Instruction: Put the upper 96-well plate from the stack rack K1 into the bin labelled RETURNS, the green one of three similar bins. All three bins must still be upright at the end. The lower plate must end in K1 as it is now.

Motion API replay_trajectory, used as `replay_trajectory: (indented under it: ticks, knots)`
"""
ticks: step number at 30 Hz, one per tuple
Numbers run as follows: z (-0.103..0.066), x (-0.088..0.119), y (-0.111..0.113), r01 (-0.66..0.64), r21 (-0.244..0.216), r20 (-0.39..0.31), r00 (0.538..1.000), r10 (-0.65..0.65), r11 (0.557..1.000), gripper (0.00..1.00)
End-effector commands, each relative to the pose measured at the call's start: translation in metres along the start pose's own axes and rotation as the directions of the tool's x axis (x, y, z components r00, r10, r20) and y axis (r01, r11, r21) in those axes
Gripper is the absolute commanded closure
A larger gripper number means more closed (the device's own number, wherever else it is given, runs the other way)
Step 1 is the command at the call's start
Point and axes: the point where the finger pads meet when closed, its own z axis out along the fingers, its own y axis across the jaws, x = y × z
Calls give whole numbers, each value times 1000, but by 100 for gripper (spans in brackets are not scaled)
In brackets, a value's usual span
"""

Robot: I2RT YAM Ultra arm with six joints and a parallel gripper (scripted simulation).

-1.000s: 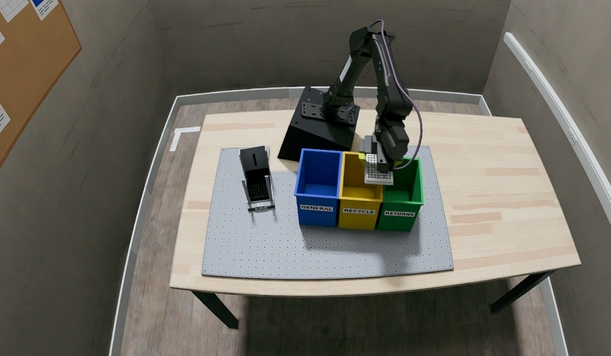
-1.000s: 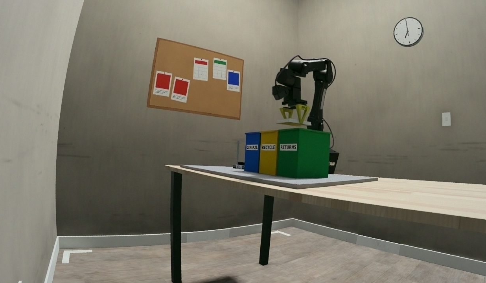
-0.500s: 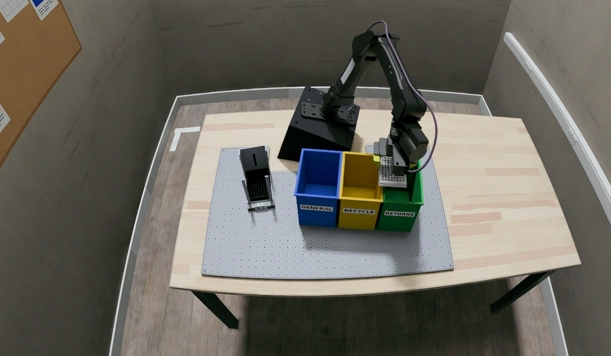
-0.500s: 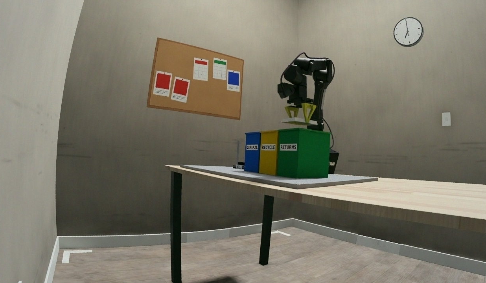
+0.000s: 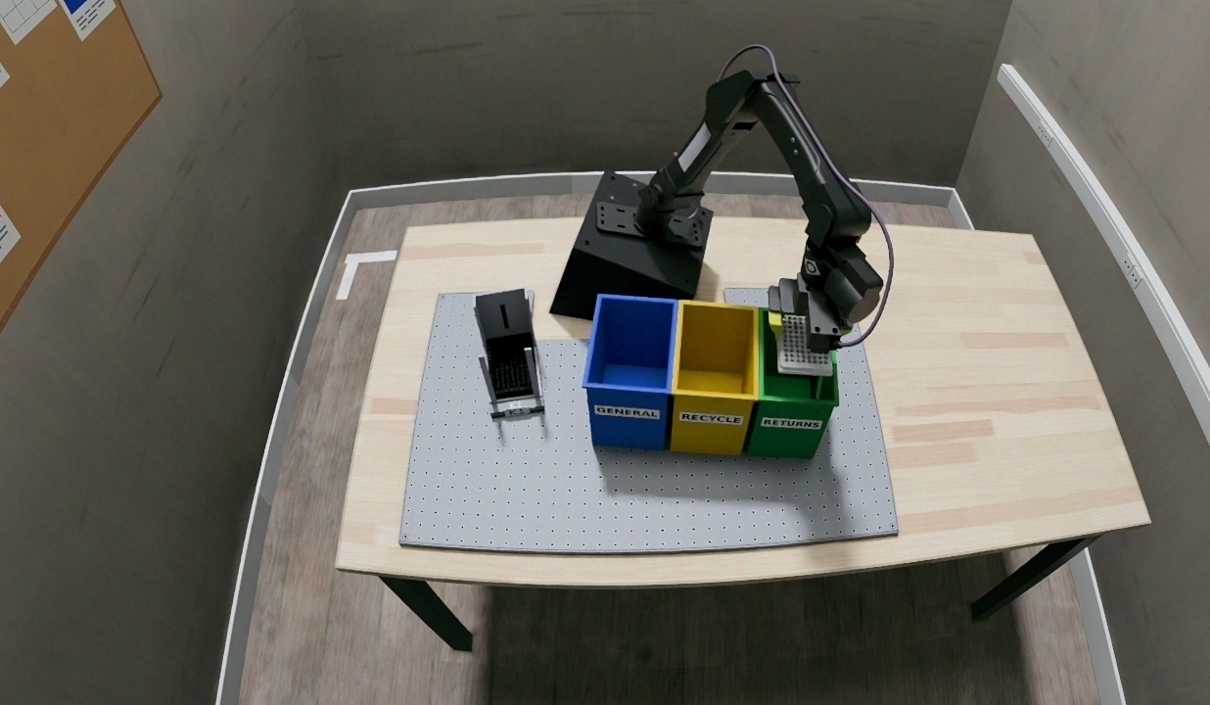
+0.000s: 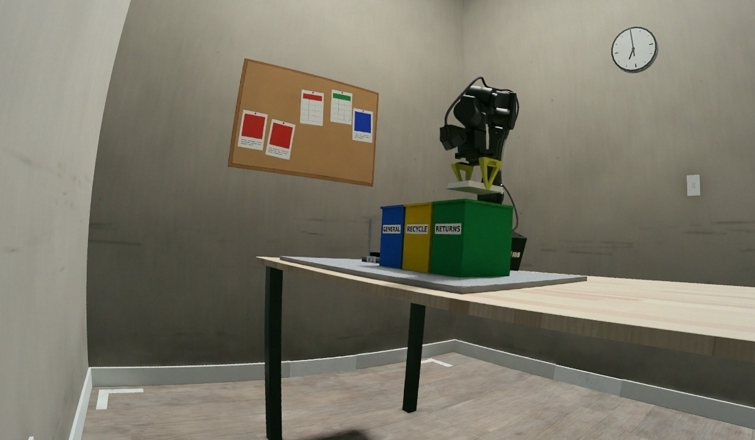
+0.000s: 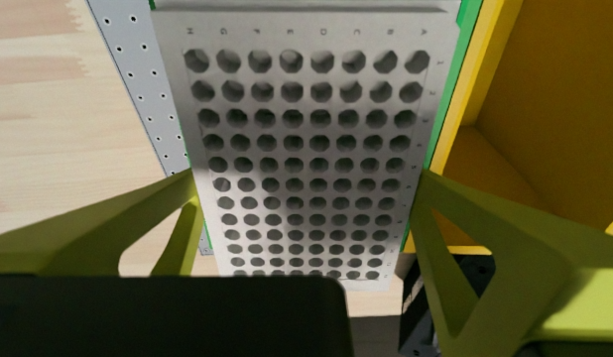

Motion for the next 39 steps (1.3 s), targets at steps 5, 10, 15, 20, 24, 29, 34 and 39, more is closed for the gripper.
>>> replay_trajectory:
  ticks: [5, 10, 15, 20, 24, 29, 34, 39]
  knots:
    - [-20, -7, -1, -26, -3, 47, 999, 26, 1000, 100]
    - [-19, -7, -2, -22, -1, 45, 999, 22, 1000, 100]
    - [-18, -8, -2, -21, 1, 42, 999, 21, 1000, 100]
    - [-15, -8, -3, -21, 4, 36, 999, 21, 1000, 100]
    - [-13, -9, -3, -22, 7, 31, 999, 21, 1000, 100]
    - [-11, -10, -4, -22, 10, 25, 999, 22, 1000, 100]
    - [-14, -10, -3, -20, 6, 31, 999, 20, 1000, 100]
    - [-10, -10, -4, -23, 11, 23, 999, 23, 1000, 100]
